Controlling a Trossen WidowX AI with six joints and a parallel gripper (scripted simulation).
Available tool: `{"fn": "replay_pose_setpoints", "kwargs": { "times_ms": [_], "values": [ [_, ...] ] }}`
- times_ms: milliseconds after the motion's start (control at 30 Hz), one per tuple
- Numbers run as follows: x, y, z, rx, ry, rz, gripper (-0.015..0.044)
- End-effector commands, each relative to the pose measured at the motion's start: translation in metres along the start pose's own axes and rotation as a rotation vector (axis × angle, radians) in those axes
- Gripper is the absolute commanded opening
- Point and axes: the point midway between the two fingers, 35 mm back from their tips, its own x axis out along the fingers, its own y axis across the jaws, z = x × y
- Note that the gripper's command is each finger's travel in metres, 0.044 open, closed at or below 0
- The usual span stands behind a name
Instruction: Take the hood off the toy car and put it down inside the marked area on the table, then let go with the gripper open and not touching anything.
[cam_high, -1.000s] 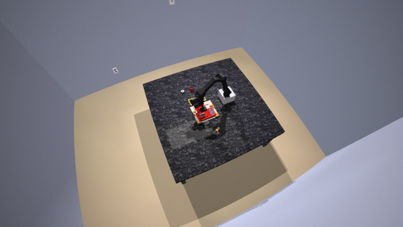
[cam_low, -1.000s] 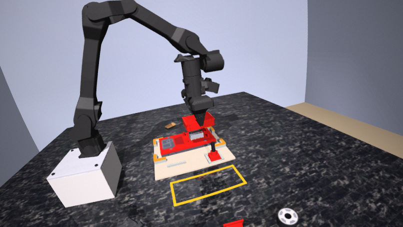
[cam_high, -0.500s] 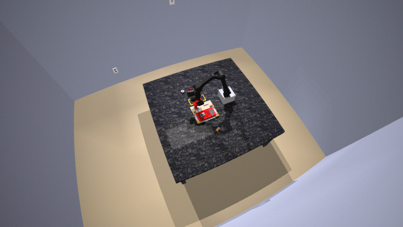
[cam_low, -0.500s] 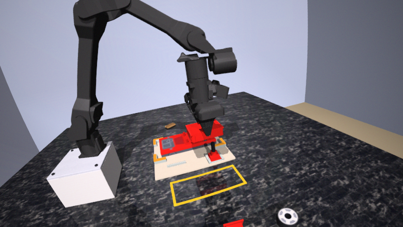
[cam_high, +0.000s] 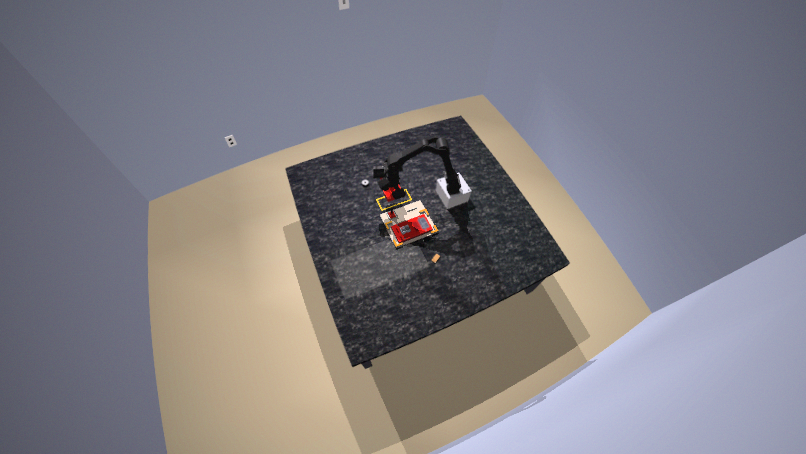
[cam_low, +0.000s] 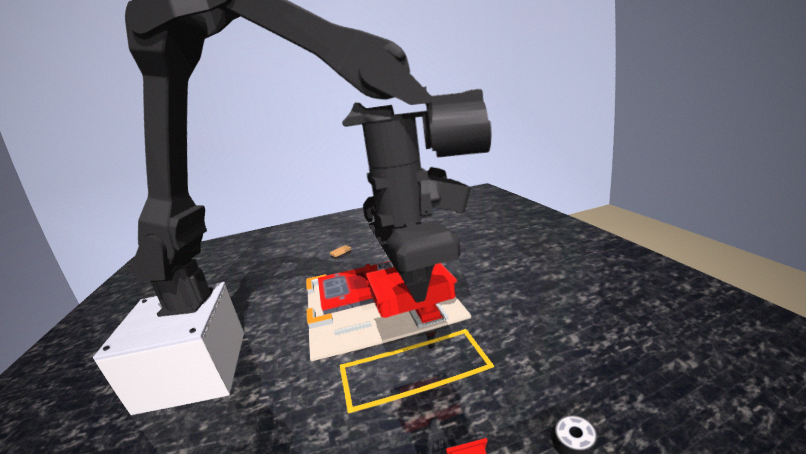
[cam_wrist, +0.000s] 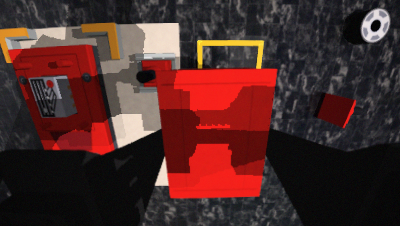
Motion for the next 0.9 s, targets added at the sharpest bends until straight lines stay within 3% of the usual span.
{"fn": "replay_pose_setpoints", "kwargs": {
  "times_ms": [0, 867],
  "values": [
    [-0.001, -0.014, -0.008, -0.001, 0.002, 0.004, 0.0000],
    [0.015, -0.030, -0.015, -0.001, 0.002, 0.002, 0.0000]
  ]
}}
